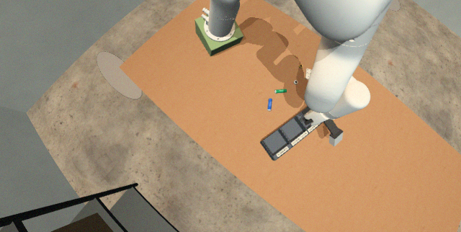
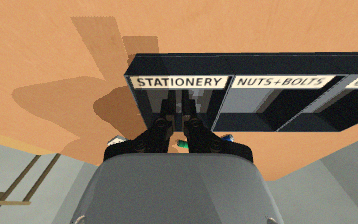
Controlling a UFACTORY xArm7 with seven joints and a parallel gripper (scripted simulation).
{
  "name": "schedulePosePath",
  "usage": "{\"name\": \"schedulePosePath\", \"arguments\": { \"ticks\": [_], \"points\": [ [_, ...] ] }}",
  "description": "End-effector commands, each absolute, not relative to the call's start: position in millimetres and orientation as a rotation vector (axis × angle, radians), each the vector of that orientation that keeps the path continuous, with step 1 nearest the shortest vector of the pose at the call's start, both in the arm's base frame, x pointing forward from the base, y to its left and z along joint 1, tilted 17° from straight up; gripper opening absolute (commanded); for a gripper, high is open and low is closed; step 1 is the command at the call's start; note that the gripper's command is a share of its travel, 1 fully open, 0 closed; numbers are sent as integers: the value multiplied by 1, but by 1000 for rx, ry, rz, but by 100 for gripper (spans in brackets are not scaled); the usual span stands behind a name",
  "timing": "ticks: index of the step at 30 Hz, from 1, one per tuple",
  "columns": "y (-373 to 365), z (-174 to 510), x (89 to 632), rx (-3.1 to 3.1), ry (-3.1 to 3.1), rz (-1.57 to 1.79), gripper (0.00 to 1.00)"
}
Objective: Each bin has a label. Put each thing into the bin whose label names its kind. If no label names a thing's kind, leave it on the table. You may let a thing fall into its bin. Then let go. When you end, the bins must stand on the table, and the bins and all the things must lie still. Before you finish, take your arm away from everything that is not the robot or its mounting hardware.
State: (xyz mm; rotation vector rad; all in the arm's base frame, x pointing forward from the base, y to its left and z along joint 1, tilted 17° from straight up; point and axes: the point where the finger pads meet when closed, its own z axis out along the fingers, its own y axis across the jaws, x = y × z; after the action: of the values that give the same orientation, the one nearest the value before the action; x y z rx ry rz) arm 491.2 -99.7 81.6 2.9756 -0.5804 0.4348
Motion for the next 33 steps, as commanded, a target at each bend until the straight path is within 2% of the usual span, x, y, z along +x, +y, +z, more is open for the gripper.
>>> {"name": "schedulePosePath", "arguments": {
  "ticks": [1,33],
  "points": [
    [-100,83,492,2975,-580,441,7],
    [-98,98,488,2975,-580,441,7]
  ]
}}
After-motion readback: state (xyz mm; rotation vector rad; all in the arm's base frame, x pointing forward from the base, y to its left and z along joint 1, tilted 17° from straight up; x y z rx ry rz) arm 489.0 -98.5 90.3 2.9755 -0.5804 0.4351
